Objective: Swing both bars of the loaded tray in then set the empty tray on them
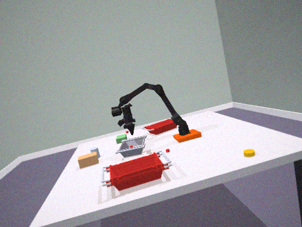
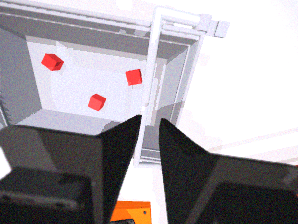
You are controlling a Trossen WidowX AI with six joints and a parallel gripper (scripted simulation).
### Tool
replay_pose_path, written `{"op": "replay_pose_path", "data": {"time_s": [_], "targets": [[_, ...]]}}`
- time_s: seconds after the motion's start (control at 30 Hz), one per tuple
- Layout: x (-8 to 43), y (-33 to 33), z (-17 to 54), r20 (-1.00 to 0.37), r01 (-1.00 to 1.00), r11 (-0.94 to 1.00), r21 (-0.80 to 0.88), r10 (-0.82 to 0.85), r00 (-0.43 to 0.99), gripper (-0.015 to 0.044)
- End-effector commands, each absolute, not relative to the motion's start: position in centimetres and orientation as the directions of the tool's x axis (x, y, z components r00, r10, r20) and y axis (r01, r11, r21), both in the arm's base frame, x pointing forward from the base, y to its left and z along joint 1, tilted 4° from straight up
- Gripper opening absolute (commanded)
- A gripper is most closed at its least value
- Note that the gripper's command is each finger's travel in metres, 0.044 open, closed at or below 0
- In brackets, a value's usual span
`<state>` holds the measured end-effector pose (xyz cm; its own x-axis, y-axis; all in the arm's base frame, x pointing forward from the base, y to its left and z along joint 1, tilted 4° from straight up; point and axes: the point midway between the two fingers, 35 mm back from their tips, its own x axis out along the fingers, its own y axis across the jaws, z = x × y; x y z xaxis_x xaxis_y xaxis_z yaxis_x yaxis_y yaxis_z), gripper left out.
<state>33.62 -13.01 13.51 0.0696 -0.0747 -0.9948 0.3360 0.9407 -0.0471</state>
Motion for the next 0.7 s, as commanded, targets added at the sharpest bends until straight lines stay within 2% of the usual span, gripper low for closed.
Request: {"op": "replay_pose_path", "data": {"time_s": [0.0, 0.33, 0.63, 0.67], "targets": [[33.7, -13.0, 13.5, -0.995, 0.336, 0.941, -0.047, -0.075, 0.071, 0.0084], [33.7, -13.0, 14.0, -0.995, 0.335, 0.941, -0.047, -0.075, 0.07, 0.0084], [33.0, -12.3, 21.8, -0.995, 0.329, 0.943, -0.048, -0.073, 0.063, 0.0084], [33.5, -12.5, 19.3, -0.995, 0.309, 0.95, -0.048, -0.071, 0.064, 0.0084]]}}
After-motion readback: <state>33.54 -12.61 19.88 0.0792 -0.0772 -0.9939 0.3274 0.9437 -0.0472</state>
